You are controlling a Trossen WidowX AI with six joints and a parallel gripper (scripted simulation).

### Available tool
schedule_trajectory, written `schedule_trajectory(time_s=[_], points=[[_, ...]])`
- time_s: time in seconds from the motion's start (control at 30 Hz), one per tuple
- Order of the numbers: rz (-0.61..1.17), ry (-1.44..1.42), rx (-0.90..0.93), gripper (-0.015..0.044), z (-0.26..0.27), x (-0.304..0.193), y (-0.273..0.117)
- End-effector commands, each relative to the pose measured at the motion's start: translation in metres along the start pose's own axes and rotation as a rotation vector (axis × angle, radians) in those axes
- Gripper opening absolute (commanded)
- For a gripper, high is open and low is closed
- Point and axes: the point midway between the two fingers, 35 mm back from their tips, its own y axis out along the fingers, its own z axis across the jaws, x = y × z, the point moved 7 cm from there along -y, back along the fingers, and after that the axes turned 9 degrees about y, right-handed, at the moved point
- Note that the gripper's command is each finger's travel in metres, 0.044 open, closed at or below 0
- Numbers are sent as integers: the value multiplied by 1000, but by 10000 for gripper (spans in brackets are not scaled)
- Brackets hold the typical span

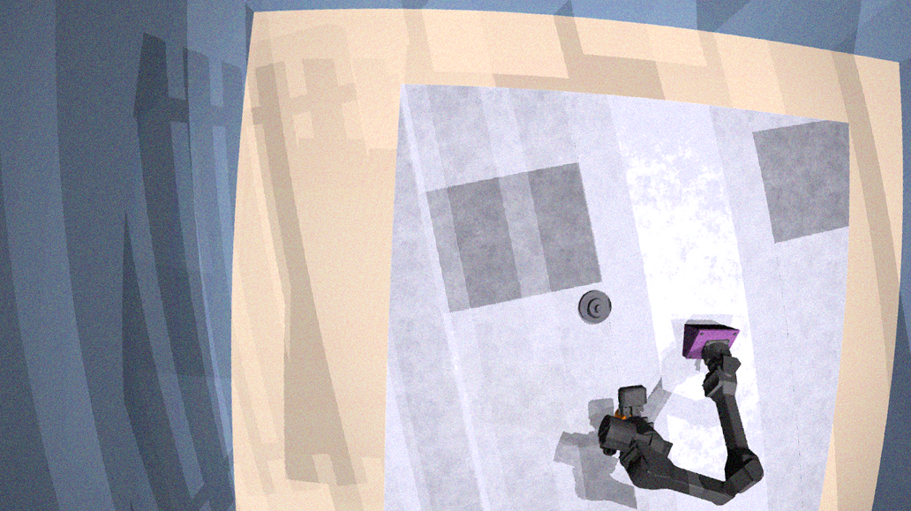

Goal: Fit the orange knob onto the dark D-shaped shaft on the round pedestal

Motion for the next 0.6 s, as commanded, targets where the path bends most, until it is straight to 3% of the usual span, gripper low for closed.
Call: schedule_trajectory(time_s=[0.0,0.57], points=[[1,0,-5,0,-6,3,-3],[-2,0,-15,0,-50,31,3]])
